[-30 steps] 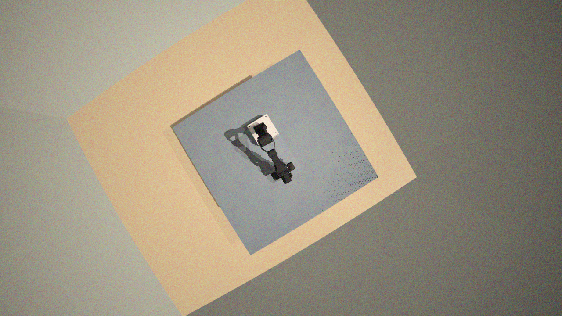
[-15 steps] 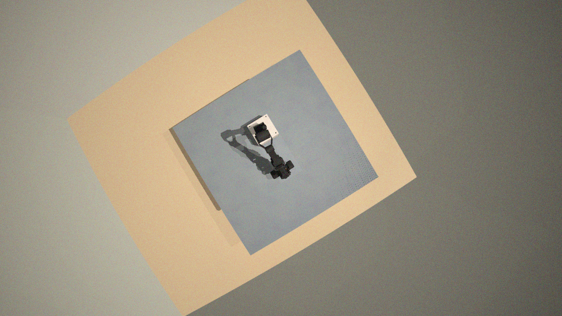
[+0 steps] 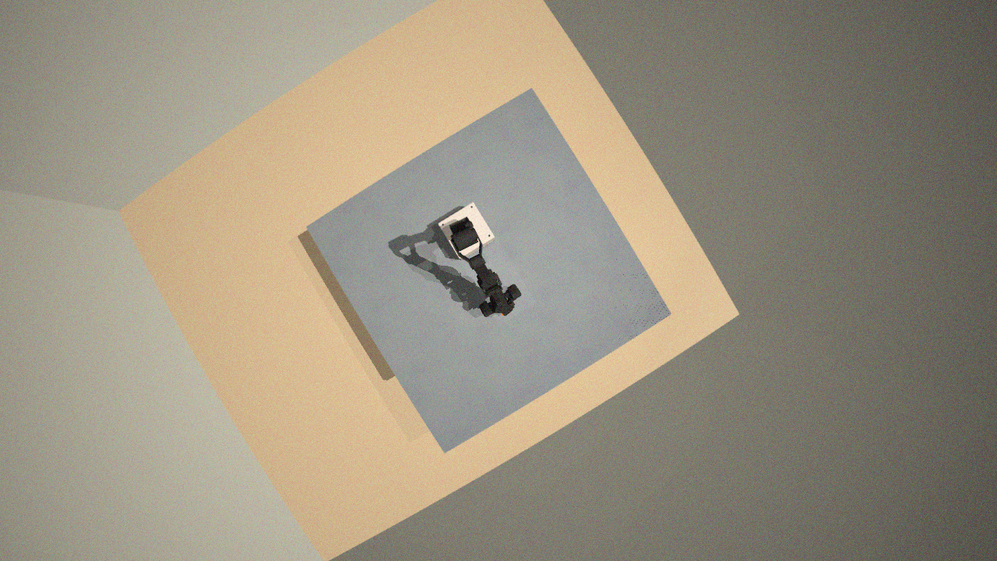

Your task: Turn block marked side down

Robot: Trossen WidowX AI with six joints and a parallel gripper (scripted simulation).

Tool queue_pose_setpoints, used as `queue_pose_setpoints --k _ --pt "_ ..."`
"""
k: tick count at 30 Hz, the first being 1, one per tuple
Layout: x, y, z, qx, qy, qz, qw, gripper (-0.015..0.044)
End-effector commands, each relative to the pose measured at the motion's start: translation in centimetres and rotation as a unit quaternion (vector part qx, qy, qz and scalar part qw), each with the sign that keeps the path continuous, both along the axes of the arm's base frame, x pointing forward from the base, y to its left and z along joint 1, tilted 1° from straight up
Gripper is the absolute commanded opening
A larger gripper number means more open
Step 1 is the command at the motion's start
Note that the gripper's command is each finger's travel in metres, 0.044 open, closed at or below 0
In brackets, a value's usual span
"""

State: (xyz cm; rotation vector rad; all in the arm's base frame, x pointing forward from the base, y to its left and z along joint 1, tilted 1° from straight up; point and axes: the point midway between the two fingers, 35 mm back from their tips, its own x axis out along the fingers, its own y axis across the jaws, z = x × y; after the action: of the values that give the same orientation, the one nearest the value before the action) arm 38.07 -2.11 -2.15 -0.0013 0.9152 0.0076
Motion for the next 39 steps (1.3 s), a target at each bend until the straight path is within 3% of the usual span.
queue_pose_setpoints --k 1,20,39 --pt "0.3 0.0 -0.9 0.003 -0.020 -0.001 1.000 0.0000" --pt "0.9 0.0 -3.2 0.001 -0.152 0.001 0.988 0.0000" --pt "-0.8 0.1 -2.5 -0.002 -0.259 0.004 0.966 0.0000"
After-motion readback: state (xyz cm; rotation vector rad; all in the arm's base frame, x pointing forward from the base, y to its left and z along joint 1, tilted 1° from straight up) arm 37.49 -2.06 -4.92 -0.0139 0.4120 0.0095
